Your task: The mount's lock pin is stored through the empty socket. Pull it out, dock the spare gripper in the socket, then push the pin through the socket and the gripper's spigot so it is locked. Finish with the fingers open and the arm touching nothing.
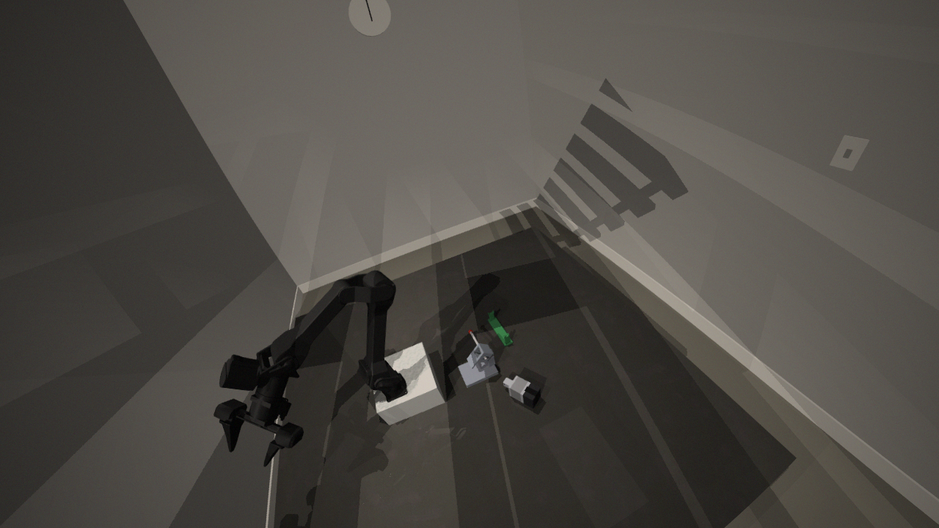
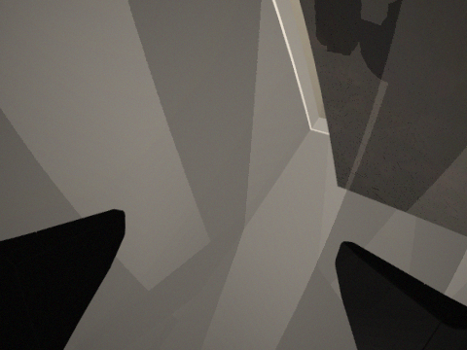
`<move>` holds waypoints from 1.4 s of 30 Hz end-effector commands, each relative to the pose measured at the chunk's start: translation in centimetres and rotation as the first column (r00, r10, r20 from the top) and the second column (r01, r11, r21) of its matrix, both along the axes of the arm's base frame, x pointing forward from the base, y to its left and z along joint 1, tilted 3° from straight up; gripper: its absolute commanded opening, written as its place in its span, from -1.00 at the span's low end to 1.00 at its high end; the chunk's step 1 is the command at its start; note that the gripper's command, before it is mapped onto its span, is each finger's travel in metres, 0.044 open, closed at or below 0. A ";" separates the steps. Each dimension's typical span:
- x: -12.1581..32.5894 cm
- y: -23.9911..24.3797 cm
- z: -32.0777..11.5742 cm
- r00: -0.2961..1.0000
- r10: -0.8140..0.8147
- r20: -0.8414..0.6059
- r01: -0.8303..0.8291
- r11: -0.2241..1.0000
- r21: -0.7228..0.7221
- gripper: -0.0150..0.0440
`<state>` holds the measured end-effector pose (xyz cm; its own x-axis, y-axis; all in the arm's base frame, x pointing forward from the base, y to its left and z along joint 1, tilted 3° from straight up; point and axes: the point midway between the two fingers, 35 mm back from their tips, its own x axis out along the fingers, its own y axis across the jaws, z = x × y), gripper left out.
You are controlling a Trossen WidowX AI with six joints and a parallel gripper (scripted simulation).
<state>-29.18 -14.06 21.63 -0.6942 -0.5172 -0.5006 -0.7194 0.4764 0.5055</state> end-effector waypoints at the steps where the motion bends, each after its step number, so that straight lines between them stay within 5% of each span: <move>1: 0.1 -0.2 0.0 1.000 0.012 -0.002 -0.012 1.000 0.007 0.78; 4: 1.8 -3.4 -0.6 0.983 0.181 -0.028 -0.177 0.978 0.110 0.53; 10: 7.6 -10.5 -1.9 0.796 0.603 -0.058 -0.545 0.755 0.364 0.53; 16: 15.2 -15.5 -3.2 0.418 0.908 -0.032 -0.728 0.356 0.586 0.53; 22: 23.3 -18.1 -4.2 -0.070 0.997 0.045 -0.653 -0.080 0.753 0.53; 27: 30.5 -18.6 -5.0 -0.466 0.873 0.145 -0.411 -0.359 0.838 0.53; 32: 37.5 -17.4 -5.8 -0.764 0.589 0.266 -0.069 -0.484 0.872 0.53; 37: 44.1 -14.6 -6.5 -0.897 0.202 0.393 0.282 -0.424 0.861 0.53; 42: 49.8 -10.5 -7.2 -0.835 -0.199 0.513 0.547 -0.195 0.814 0.53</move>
<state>17.59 -26.96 14.64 0.3233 -0.3033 -0.8964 0.9257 0.2979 0.2331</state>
